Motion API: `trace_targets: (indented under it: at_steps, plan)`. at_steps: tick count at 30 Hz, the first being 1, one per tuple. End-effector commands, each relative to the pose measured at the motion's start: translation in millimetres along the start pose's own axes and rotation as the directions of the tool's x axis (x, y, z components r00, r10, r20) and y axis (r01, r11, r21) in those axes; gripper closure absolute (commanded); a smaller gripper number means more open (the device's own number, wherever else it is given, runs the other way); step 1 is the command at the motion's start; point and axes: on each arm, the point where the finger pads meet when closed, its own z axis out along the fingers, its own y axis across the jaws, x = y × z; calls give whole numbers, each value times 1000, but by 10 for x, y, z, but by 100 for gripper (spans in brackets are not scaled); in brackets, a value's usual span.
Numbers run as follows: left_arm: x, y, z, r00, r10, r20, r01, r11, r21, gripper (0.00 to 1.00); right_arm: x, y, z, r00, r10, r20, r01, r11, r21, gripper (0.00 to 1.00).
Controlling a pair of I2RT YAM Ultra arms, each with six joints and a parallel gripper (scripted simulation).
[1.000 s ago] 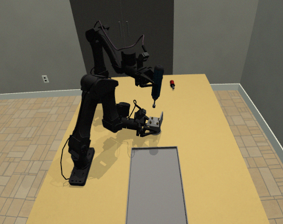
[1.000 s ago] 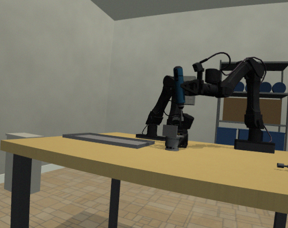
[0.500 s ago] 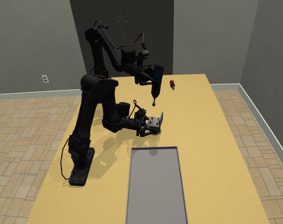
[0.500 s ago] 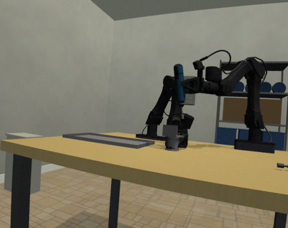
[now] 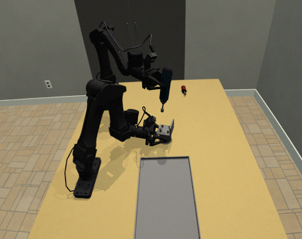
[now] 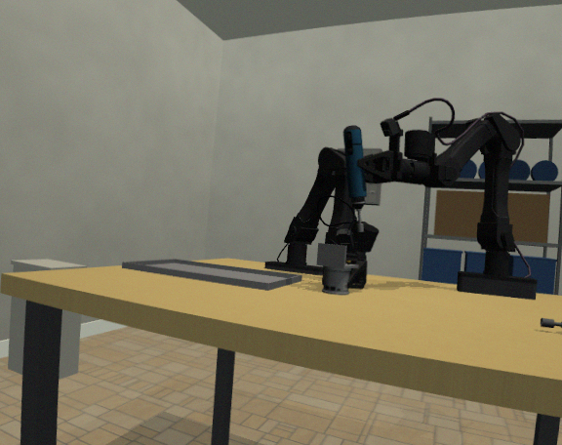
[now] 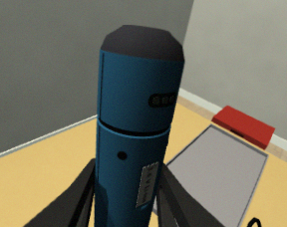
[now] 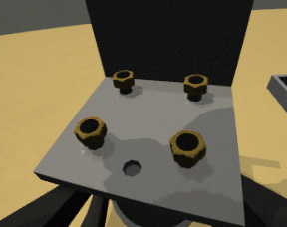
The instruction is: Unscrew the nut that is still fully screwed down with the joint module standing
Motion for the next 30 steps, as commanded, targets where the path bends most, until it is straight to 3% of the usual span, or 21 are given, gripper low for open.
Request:
trace_targets:
  at_steps: [1,4,8,12,14,19,21,25,30]
  plan:
    - [-502,8,-95,990,-9,138,8,1000,3,58,22,24,30,1000,-2,-11,2,1000,-3,41]
    - [-360,8,-154,994,-9,109,9,1000,3,58,22,24,30,1000,-2,-11,2,1000,-3,41]
    - [-561,6,-161,988,-9,151,8,1000,3,58,22,24,30,1000,-2,-11,2,1000,-3,41]
    - [-561,6,-161,988,-9,151,8,1000,3,58,22,24,30,1000,-2,-11,2,1000,-3,41]
    - [-356,6,-216,994,-9,109,9,1000,3,58,22,24,30,1000,-2,-11,2,1000,-3,41]
    - [-518,5,-253,990,-9,143,8,1000,3,58,22,24,30,1000,-2,-11,2,1000,-3,41]
    - [-350,4,-303,994,-9,109,9,1000,3,58,22,24,30,1000,-2,-11,2,1000,-3,41]
    - [-551,3,-311,989,-9,151,8,1000,4,58,22,24,30,1000,-2,-11,2,1000,-3,41]
    - [-477,3,-333,991,-9,136,9,1000,3,58,22,24,30,1000,-2,-11,2,1000,-3,41]
